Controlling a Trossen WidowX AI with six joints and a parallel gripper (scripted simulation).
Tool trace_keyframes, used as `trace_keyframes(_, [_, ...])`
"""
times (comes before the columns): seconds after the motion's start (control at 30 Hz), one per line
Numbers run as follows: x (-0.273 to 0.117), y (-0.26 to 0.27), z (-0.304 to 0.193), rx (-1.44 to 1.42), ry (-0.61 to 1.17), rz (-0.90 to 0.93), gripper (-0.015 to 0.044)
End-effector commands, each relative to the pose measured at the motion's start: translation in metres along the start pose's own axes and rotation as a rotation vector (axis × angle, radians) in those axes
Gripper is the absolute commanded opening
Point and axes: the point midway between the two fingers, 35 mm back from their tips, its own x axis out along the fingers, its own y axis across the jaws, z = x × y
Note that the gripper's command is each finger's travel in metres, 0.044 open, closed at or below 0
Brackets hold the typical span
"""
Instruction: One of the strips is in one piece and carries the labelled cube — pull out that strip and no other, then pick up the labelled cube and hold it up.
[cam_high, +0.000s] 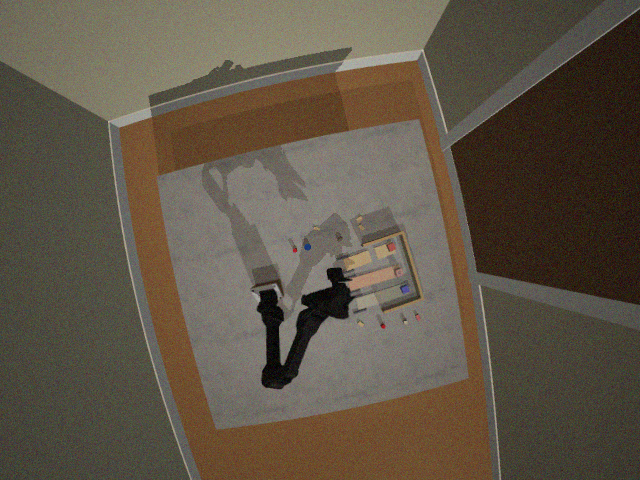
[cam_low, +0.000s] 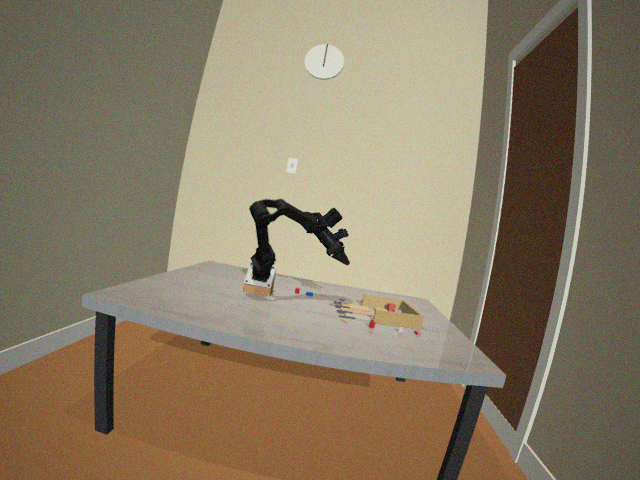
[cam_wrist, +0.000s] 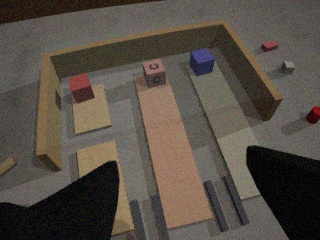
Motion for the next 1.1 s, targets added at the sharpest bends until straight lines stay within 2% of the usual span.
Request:
trace_keyframes(0.0, [0.028, 0.003, 0.002, -0.015, 0.141, 0.020, 0.0216])
trace_keyframes(0.27, [0.078, 0.002, -0.012, -0.069, 0.499, 0.053, 0.0006])
trace_keyframes(0.53, [0.107, -0.012, -0.038, -0.098, 0.854, 0.061, 0.0000])
trace_keyframes(1.07, [0.110, -0.015, -0.044, -0.099, 0.862, 0.062, 0.0000])
